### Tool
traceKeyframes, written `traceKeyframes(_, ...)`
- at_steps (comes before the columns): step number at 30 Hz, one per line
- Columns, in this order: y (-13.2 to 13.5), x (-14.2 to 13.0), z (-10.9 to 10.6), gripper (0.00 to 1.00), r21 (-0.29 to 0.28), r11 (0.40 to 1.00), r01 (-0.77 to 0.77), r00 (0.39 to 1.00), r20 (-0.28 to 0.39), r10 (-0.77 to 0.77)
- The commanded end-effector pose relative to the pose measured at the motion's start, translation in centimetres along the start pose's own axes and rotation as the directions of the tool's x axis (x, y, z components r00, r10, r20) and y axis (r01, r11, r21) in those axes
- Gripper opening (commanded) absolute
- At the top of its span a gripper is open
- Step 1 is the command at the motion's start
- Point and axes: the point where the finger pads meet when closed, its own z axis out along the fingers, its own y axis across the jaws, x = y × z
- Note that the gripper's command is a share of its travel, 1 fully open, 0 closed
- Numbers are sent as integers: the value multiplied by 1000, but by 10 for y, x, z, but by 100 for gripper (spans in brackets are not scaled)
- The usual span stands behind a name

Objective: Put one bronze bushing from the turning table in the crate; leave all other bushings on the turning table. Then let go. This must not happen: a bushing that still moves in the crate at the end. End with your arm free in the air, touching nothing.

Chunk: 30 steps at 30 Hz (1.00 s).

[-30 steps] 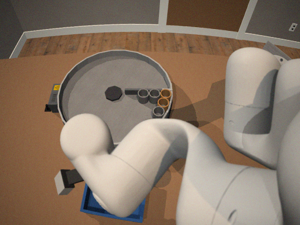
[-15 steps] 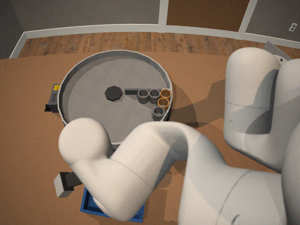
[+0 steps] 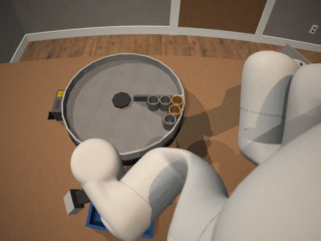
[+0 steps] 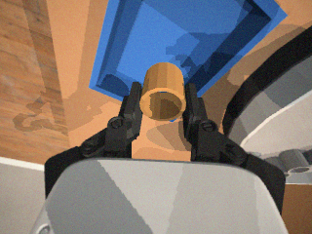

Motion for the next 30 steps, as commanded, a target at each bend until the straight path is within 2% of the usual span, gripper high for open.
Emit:
traceKeyframes(1,1,3,24,0,-1,1000,2,1000,-7,-2)
traceKeyframes(7,1,4,34,0,-1,1000,2,1000,-7,-2)
traceKeyframes(30,1,4,38,0,-1,1000,2,1000,-7,-2)
